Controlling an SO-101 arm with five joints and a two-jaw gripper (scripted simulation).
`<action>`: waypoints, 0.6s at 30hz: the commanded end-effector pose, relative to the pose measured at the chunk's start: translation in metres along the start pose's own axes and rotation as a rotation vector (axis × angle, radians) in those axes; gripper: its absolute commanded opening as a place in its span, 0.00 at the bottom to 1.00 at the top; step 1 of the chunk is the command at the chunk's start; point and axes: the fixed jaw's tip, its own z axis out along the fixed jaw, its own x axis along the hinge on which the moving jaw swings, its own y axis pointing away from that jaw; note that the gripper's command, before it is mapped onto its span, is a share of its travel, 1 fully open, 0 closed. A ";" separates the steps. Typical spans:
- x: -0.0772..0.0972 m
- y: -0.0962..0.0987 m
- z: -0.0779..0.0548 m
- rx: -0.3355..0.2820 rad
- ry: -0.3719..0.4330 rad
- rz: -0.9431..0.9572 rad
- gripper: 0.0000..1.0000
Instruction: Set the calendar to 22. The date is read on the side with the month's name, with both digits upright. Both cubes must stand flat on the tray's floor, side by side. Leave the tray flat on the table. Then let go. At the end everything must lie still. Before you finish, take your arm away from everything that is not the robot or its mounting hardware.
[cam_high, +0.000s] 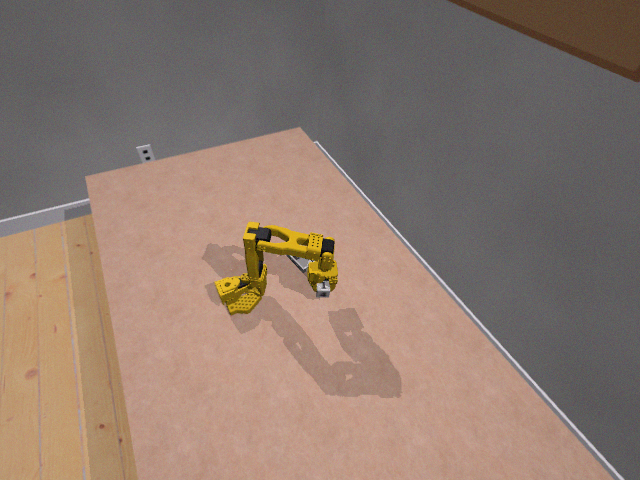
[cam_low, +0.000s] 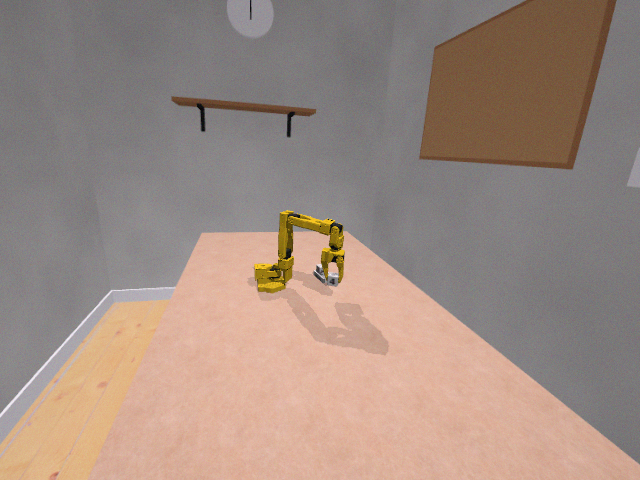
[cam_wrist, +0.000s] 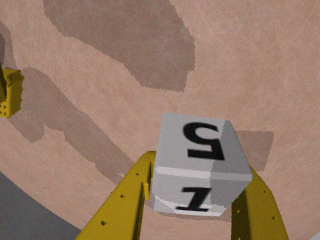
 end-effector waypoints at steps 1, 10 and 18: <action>0.023 -0.009 -0.006 0.061 0.008 0.107 0.00; 0.059 -0.002 -0.001 0.061 0.004 0.292 0.00; 0.065 0.000 0.000 0.061 0.003 0.322 0.00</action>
